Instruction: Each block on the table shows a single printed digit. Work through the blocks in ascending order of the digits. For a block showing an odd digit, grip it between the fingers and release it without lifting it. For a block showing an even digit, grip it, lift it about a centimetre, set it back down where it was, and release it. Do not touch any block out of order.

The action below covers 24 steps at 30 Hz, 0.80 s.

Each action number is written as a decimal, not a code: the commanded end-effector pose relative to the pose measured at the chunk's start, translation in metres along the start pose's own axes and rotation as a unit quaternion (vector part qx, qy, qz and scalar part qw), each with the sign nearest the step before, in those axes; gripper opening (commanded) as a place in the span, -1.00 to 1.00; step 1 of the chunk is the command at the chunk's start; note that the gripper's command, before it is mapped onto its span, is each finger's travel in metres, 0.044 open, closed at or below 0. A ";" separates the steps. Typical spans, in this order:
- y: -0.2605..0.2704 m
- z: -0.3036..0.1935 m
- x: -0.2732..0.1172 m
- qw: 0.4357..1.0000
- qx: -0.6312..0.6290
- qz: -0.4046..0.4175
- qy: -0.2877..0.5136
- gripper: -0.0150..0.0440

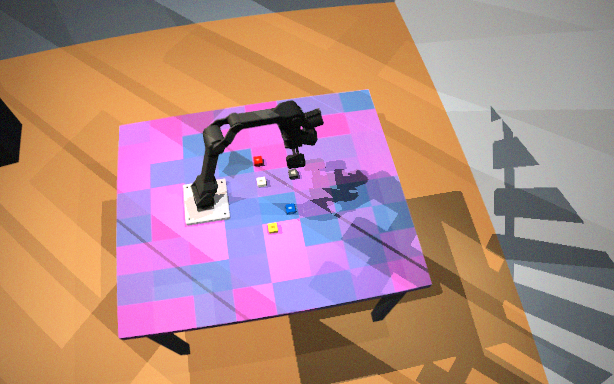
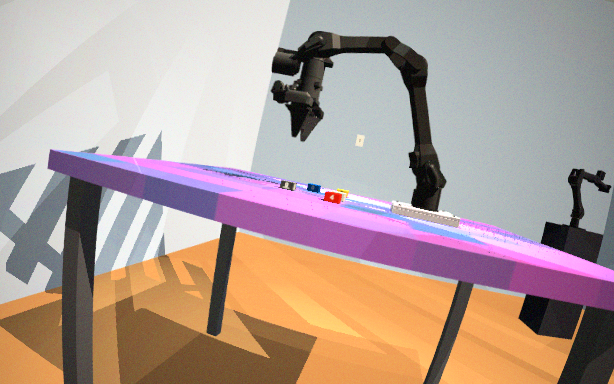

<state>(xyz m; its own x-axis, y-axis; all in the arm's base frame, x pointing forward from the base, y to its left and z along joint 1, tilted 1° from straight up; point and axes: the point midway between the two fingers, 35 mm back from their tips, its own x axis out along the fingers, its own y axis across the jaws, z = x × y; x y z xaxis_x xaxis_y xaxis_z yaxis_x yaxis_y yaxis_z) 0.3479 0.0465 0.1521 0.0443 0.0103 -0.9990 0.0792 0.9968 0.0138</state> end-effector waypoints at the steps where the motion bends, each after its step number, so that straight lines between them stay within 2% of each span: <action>1: -0.025 -0.001 0.000 1.000 0.001 0.000 0.001 0.86; 10: -0.156 -0.041 -0.001 1.000 0.001 -0.006 0.002 0.86; 24: -0.158 -0.042 -0.001 1.000 0.001 -0.006 0.002 0.86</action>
<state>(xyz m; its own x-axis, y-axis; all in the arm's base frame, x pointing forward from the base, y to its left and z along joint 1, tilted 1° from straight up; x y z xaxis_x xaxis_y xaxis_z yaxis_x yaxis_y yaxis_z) 0.2932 -0.1077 0.1485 0.0357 -0.0032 -0.9994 0.0855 0.9963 -0.0002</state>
